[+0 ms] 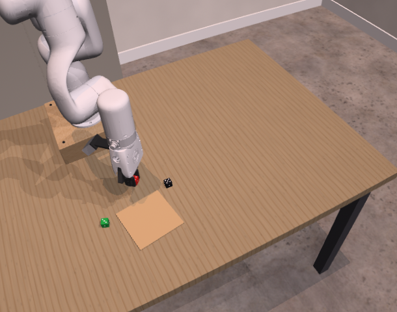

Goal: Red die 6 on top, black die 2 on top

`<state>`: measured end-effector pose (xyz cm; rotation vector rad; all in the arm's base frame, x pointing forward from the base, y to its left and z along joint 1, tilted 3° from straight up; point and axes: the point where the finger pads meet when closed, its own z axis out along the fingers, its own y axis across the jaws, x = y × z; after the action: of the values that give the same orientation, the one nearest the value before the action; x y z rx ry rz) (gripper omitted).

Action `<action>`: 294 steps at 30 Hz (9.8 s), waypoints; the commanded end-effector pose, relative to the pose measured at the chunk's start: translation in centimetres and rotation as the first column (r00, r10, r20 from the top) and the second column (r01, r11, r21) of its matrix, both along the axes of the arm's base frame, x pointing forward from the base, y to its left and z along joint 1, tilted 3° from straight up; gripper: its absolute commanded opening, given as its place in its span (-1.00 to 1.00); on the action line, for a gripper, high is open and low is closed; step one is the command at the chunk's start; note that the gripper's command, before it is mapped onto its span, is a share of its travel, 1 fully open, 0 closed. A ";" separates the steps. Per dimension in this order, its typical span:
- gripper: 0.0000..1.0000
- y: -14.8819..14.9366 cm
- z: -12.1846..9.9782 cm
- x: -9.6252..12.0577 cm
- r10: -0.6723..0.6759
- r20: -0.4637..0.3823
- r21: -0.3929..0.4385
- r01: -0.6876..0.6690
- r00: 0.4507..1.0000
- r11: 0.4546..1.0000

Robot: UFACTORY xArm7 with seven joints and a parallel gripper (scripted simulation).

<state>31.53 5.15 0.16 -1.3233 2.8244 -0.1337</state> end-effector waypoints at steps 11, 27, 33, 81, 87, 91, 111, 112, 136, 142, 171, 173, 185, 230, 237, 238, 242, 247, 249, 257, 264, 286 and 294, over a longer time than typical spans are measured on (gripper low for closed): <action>-0.69 0.2 4.2 0.0 0.002 -0.018 0.020 -0.002 1.000 1.000; -0.69 0.2 4.8 -0.1 0.002 -0.018 0.020 -0.002 1.000 1.000; -0.69 0.4 4.8 0.0 0.041 -0.022 0.018 -0.040 0.999 0.999; -0.69 6.9 4.1 3.5 0.987 -0.116 0.072 -0.991 0.108 0.116; -0.69 7.7 4.0 4.0 0.991 -0.116 0.084 -0.994 -0.073 -0.063; -0.69 8.2 4.0 4.3 0.978 -0.114 0.090 -0.982 -0.175 -0.166; -0.69 10.9 3.7 6.0 0.706 -0.098 0.113 -0.712 -0.702 -0.693; -0.69 11.1 3.7 6.1 0.683 -0.097 0.114 -0.690 -0.724 -0.715; -0.69 14.0 3.5 8.2 0.094 -0.085 0.121 -0.103 -0.992 -0.987; -0.69 14.7 3.5 8.8 -0.060 -0.084 0.122 0.049 -0.995 -0.991; -0.69 14.4 3.5 8.7 -0.051 -0.324 -0.174 0.113 -0.945 -0.978; -0.69 14.4 3.5 8.7 -0.032 -0.371 -0.237 0.128 -0.928 -0.963; -0.69 14.2 3.4 8.5 0.060 -0.516 -0.435 0.201 -0.854 -0.878; -0.69 13.6 -2.3 8.4 0.197 -0.629 -0.599 0.307 -0.752 -0.740; -0.69 13.5 -3.8 8.5 0.197 -0.629 -0.599 0.307 -0.752 -0.740; -0.69 13.5 -3.8 8.5 0.197 -0.629 -0.599 0.307 -0.752 -0.740; -0.69 13.5 -4.2 8.5 0.197 -0.629 -0.599 0.307 -0.752 -0.740; -0.69 13.5 -4.2 8.5 0.197 -0.629 -0.599 0.307 -0.752 -0.740; -0.69 13.5 -4.2 8.5 0.197 -0.629 -0.599 0.307 -0.752 -0.740; -0.69 13.5 -4.2 8.5 0.197 -0.629 -0.599 0.307 -0.752 -0.740; -0.69 13.5 -4.2 8.5 0.197 -0.629 -0.599 0.307 -0.752 -0.740; -0.69 13.5 -4.4 8.5 0.197 -0.629 -0.599 0.307 -0.752 -0.740; -0.69 13.4 -4.8 8.5 0.197 -0.629 -0.599 0.307 -0.752 -0.740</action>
<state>40.03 18.56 -4.47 -2.1014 -1.1473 -1.2735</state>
